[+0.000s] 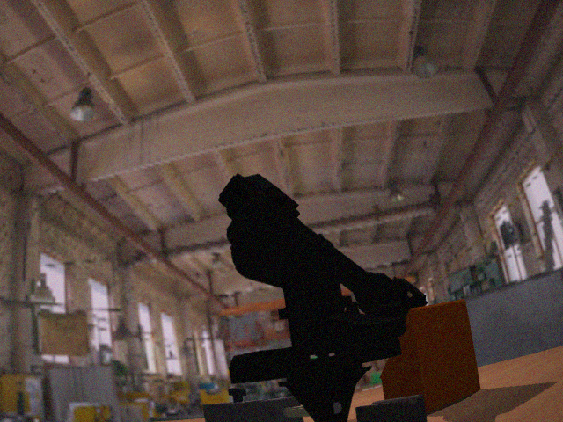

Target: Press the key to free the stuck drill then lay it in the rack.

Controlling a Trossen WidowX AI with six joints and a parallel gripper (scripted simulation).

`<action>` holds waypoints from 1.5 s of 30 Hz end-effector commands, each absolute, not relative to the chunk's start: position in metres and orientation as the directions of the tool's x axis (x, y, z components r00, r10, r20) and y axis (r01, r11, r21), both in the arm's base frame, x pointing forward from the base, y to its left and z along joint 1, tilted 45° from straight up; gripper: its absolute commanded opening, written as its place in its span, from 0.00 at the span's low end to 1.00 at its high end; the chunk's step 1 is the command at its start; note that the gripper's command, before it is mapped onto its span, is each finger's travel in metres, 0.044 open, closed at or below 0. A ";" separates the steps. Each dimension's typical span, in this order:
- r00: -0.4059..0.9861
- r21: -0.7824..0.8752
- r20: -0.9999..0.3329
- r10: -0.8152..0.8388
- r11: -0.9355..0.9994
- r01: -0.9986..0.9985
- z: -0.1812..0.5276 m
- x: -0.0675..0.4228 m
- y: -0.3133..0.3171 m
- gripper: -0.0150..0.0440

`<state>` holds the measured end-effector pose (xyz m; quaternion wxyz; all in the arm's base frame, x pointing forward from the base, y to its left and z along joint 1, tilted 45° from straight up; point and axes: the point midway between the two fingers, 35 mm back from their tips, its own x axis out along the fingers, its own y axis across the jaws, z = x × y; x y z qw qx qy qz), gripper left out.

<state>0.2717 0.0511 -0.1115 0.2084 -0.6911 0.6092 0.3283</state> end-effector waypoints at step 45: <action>0.045 0.100 -0.715 -0.698 -0.166 -0.981 -0.105 0.276 0.036 0.96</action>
